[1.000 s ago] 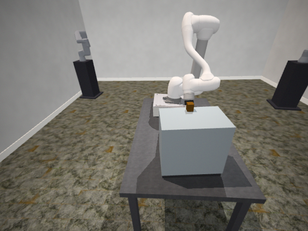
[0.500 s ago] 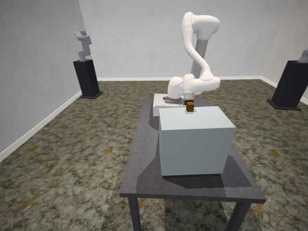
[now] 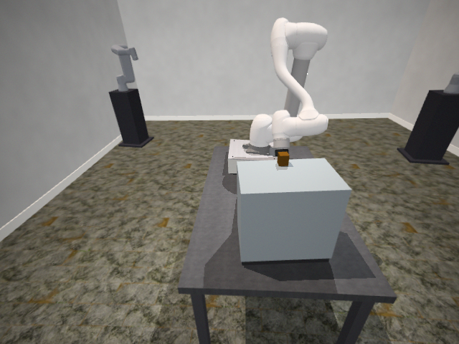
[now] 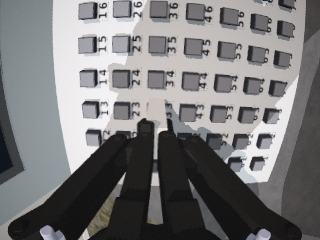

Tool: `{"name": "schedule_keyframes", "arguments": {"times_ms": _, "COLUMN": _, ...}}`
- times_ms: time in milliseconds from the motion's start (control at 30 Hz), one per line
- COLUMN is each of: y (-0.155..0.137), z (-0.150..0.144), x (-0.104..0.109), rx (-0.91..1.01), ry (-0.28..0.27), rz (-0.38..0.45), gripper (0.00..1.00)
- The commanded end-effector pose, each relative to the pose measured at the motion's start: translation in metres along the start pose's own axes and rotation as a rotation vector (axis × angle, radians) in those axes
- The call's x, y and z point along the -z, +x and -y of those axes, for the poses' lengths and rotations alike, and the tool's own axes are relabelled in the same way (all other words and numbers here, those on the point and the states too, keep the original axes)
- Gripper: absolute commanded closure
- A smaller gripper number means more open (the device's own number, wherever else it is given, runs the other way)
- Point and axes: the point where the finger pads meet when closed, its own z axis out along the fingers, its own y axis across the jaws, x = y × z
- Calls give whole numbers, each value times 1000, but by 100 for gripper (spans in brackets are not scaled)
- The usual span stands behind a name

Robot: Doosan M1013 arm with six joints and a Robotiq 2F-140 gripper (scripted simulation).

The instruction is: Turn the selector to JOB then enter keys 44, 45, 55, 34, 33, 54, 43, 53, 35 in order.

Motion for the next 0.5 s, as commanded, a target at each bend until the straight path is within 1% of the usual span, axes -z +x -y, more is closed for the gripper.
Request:
{"name": "schedule_keyframes", "arguments": {"times_ms": 0, "y": -1, "z": 1, "x": 2, "rx": -2, "ry": 1, "rz": 1, "gripper": 100}}
{"name": "schedule_keyframes", "arguments": {"times_ms": 467, "y": -1, "z": 1, "x": 22, "rx": -2, "ry": 1, "rz": 1, "gripper": 100}}
